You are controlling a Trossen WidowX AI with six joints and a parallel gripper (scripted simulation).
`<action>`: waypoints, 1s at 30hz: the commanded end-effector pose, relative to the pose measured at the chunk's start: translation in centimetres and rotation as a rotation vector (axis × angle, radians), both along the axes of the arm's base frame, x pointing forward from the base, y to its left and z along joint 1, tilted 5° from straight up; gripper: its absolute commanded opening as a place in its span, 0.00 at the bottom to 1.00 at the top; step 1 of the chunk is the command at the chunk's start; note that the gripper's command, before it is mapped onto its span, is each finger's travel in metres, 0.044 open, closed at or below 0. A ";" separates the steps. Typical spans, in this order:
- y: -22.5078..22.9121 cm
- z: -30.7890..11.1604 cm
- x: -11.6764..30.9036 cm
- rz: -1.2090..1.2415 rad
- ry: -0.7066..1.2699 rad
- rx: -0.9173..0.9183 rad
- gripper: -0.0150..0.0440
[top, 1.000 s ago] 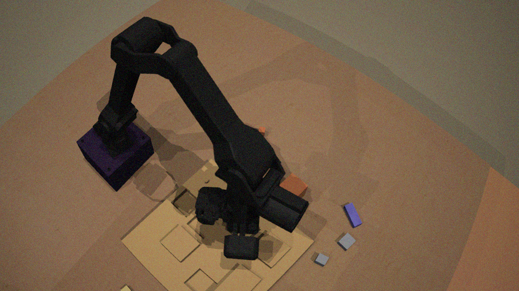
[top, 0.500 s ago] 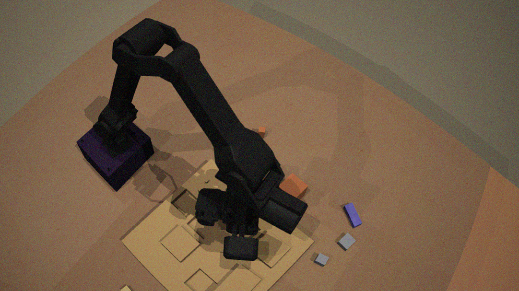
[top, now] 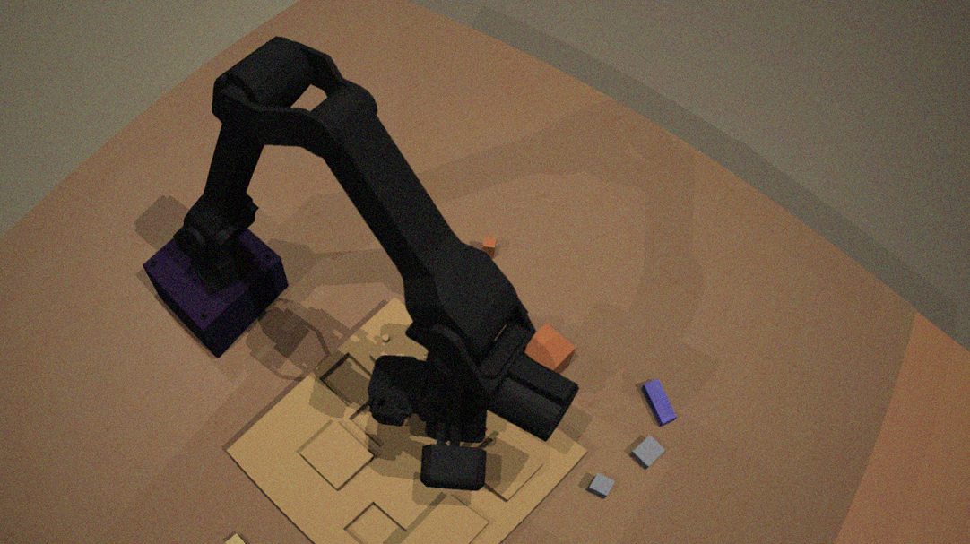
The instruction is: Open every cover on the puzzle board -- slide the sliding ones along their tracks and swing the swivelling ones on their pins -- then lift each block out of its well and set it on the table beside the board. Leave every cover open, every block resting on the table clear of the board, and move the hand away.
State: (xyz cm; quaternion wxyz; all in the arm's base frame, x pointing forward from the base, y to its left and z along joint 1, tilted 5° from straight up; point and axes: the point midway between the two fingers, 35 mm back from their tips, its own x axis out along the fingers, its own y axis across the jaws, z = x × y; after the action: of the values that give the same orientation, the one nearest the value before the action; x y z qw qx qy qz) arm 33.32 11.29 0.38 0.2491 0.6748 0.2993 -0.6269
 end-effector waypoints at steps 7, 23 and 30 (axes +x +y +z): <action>0.0 0.5 0.1 -0.002 -0.001 0.004 0.25; -0.6 6.2 -0.2 -0.002 -0.001 0.003 0.50; -0.6 6.0 -0.2 -0.002 -0.001 0.003 0.50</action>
State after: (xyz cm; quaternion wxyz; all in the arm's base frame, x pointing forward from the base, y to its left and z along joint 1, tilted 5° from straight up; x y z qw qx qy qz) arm 33.19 10.68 6.42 0.2479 0.6770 0.2974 -0.6259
